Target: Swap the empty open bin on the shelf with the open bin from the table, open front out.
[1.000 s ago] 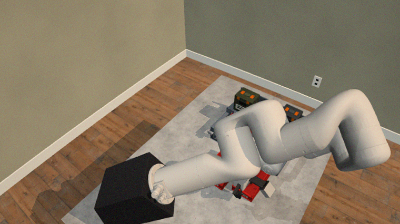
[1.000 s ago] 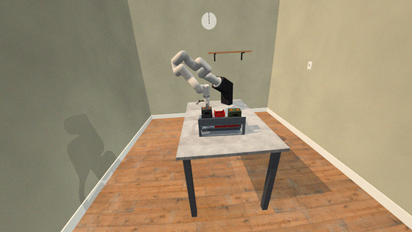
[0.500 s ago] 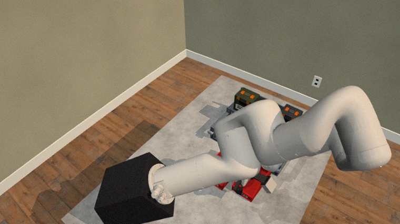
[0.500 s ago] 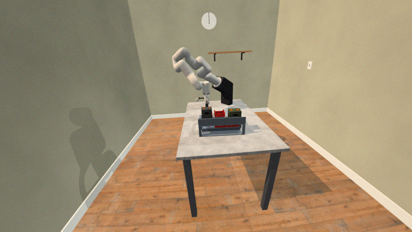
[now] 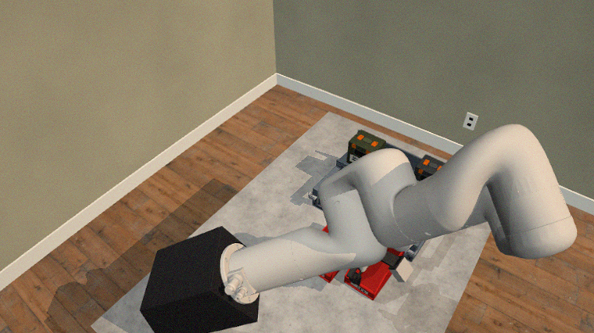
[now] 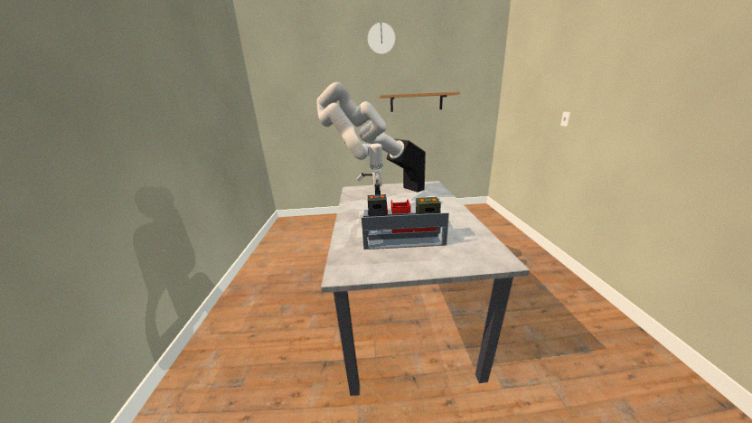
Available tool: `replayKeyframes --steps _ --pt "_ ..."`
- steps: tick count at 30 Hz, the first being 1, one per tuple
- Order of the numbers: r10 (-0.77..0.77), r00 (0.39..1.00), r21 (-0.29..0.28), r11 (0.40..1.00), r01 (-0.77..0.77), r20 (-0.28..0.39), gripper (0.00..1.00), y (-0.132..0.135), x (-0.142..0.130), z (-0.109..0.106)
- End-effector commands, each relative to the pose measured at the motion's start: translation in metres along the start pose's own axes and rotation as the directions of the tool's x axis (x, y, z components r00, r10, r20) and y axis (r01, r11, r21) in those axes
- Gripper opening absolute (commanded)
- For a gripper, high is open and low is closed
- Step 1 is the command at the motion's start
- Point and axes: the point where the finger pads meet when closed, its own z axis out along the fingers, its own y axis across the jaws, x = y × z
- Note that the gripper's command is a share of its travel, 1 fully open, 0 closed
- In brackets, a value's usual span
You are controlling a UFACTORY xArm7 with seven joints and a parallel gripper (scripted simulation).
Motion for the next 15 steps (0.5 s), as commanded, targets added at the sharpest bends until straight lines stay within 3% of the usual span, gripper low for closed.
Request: replayKeyframes --steps 1,12,13,15 --pt "-0.001 1.000 0.000 1.000 0.001 0.000 0.95 -0.0003 -0.0001 -0.0016" --pt "-0.001 1.000 0.000 1.000 0.001 0.000 0.95 -0.0003 -0.0001 -0.0045" --pt "-0.001 1.000 0.000 1.000 0.001 0.000 0.00 -0.0003 -0.0001 -0.0045" --pt "-0.001 1.000 0.000 1.000 0.001 0.000 0.00 -0.0003 -0.0001 -0.0045"
